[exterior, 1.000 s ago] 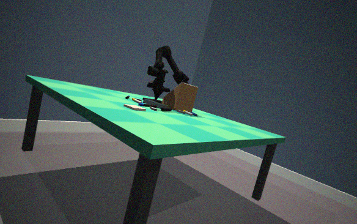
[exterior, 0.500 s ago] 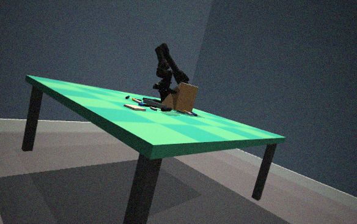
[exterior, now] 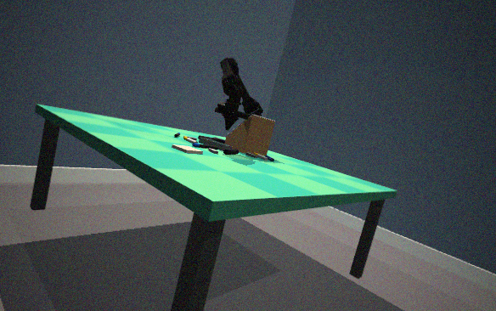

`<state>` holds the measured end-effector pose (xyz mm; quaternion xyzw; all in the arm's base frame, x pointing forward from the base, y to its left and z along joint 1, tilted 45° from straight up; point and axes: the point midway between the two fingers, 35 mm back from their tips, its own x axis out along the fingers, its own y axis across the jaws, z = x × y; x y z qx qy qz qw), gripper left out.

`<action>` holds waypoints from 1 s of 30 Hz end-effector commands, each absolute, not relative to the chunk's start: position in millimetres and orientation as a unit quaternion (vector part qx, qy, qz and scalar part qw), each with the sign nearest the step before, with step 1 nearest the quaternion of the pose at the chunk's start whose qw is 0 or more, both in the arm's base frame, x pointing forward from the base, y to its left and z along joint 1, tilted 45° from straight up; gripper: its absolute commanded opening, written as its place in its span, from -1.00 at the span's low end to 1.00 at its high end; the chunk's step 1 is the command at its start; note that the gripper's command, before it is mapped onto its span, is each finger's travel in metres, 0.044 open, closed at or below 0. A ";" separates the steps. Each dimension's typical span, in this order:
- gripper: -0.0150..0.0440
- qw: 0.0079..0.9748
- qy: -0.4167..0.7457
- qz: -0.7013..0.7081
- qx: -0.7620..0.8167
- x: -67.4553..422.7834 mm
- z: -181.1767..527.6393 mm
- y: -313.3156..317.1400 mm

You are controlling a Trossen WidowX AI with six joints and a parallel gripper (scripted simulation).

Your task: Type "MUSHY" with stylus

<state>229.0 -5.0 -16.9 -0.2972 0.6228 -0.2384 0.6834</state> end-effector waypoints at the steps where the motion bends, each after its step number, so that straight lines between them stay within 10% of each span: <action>1: -0.49 0.679 0.627 -0.242 -0.295 226.0 -13.4 -3.1; 10: -0.14 0.679 0.627 -0.242 -0.298 228.8 -16.1 -4.5; 14: -0.49 0.679 0.627 -0.242 -0.298 228.8 -16.1 -4.4; 23: -0.49 0.679 0.627 -0.242 -0.298 228.8 -16.1 -4.4; 30: 0.02 0.629 0.673 -0.168 -0.350 209.4 -48.6 32.9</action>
